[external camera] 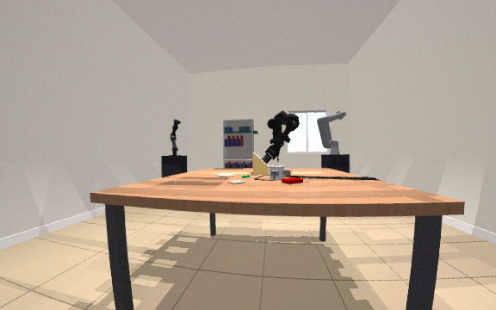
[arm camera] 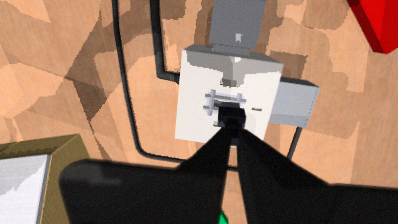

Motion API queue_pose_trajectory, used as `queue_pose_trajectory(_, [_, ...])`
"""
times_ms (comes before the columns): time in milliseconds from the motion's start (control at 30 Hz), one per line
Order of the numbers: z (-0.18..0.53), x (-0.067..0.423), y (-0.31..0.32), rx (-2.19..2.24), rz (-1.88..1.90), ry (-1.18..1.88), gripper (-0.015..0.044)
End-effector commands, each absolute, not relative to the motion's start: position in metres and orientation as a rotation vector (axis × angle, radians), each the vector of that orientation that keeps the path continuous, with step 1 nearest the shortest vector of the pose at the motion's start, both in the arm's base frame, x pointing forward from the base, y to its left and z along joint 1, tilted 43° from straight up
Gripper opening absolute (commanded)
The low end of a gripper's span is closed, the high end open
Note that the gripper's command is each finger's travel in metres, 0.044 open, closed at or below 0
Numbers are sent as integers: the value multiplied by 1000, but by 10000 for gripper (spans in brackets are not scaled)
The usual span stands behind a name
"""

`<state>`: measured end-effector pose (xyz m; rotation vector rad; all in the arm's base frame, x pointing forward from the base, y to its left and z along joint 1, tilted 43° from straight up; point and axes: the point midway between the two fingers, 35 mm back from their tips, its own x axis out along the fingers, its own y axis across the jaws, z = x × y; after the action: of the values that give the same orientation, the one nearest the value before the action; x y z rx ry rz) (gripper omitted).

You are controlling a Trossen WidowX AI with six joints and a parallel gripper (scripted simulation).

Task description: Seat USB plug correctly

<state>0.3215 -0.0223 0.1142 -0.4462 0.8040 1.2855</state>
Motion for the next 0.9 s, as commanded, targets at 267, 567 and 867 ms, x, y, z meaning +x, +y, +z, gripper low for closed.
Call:
queue_pose_trajectory(267, [113, 321, -22, -444, 1284, 807, 0])
queue_pose_trajectory(567, [112, 321, -22, -441, 1282, 811, 0])
queue_pose_trajectory(867, [111, 321, -21, -438, 1279, 815, 0])
